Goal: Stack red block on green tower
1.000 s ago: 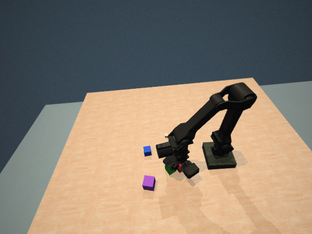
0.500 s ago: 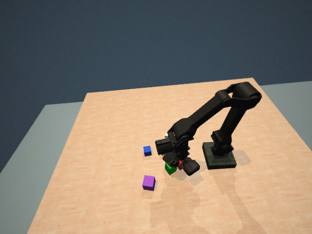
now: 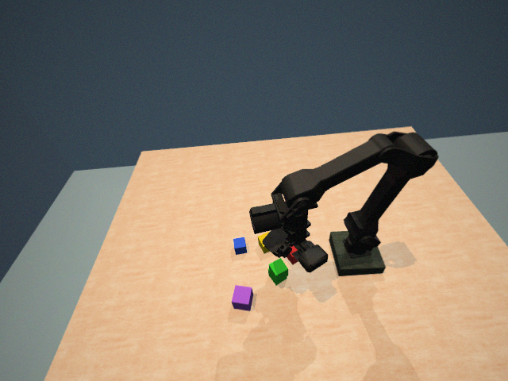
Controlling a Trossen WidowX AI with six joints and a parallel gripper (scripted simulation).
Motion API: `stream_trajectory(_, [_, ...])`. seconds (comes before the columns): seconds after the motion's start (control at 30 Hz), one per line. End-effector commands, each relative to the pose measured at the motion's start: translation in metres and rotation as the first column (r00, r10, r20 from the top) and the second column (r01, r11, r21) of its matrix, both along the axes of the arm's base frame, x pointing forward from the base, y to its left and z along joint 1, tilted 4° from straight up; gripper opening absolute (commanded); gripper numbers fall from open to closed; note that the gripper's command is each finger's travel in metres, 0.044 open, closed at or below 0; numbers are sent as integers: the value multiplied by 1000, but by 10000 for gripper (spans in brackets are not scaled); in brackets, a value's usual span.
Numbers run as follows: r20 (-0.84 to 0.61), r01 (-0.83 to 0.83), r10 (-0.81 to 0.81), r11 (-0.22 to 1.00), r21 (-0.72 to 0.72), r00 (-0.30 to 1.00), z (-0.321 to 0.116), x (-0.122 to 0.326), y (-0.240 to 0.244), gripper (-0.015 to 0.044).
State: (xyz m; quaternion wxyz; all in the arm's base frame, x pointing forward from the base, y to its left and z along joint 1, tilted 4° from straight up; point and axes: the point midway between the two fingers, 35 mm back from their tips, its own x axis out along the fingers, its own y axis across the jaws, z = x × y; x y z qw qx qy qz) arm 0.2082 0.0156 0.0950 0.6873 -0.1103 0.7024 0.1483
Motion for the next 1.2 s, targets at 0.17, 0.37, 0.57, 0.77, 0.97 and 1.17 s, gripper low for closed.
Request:
stream_trajectory(0.17, [4, -1, 1, 1000, 0, 1000, 14, 1, -1, 0])
stream_trajectory(0.37, [3, -6, 6, 1000, -3, 1000, 19, 7, 0, 0])
stream_trajectory(0.57, [5, -6, 6, 1000, -2, 1000, 19, 33, 6, 0])
stream_trajectory(0.77, [6, -6, 6, 1000, -2, 1000, 18, 48, 9, 0])
stream_trajectory(0.97, [6, -6, 6, 1000, -2, 1000, 7, 48, 9, 0])
stream_trajectory(1.17, [6, -6, 6, 1000, -2, 1000, -10, 48, 10, 0])
